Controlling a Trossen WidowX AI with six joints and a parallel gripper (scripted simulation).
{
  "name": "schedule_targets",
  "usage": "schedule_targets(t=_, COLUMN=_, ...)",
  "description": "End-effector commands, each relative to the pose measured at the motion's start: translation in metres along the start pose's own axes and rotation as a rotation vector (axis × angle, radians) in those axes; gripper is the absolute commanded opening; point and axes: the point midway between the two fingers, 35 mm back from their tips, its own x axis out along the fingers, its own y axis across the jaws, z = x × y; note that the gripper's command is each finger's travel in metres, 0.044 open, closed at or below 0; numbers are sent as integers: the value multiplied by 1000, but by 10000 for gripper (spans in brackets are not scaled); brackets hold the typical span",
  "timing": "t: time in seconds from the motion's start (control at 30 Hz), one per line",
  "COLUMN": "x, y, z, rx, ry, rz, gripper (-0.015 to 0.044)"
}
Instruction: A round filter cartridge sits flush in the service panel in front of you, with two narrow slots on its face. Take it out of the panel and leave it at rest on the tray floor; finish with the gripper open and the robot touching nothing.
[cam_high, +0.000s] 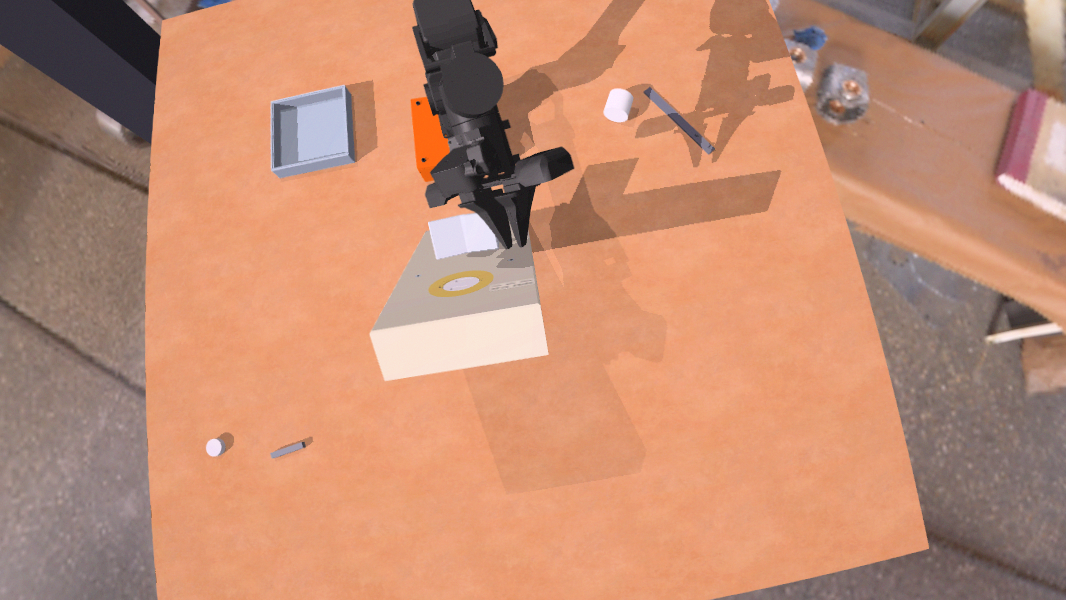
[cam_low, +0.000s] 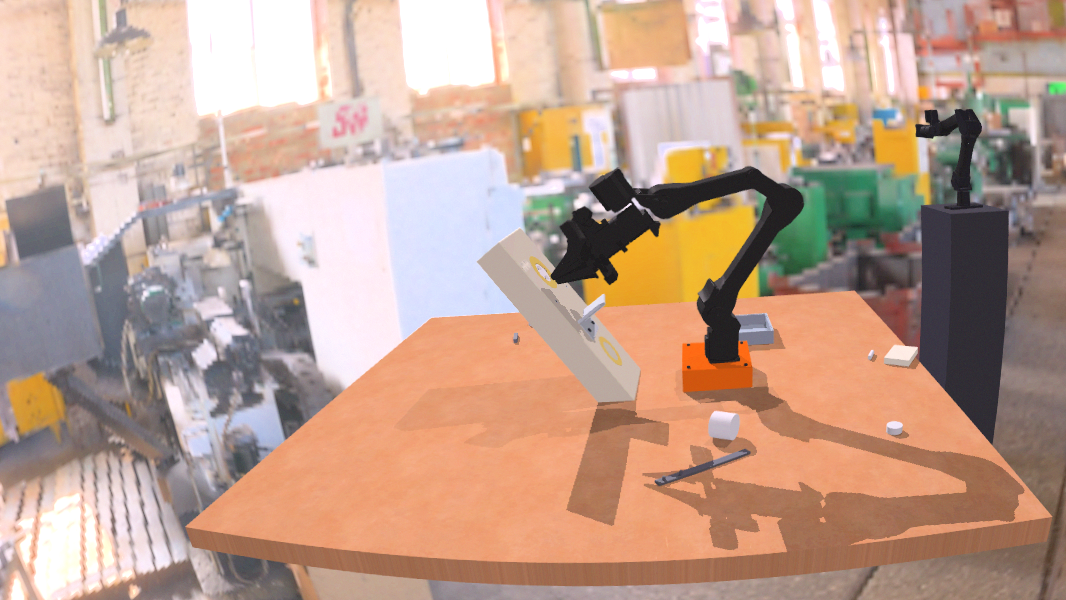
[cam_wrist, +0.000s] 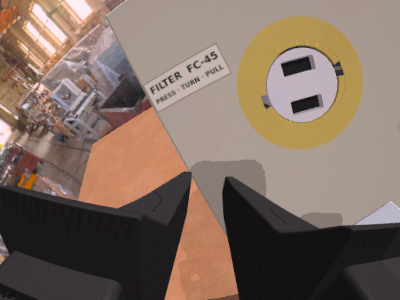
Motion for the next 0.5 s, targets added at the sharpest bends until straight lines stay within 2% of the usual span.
schedule_targets(t=0.0, x=-37, y=-33, z=54, rx=1003, ry=-88, rz=-114, gripper=88)
schedule_targets(t=0.07, x=-40, y=-36, z=57, rx=1092, ry=-101, rz=-122, gripper=88)
schedule_targets(t=0.47, x=-41, y=-36, z=57, rx=1097, ry=-102, rz=-122, gripper=88)
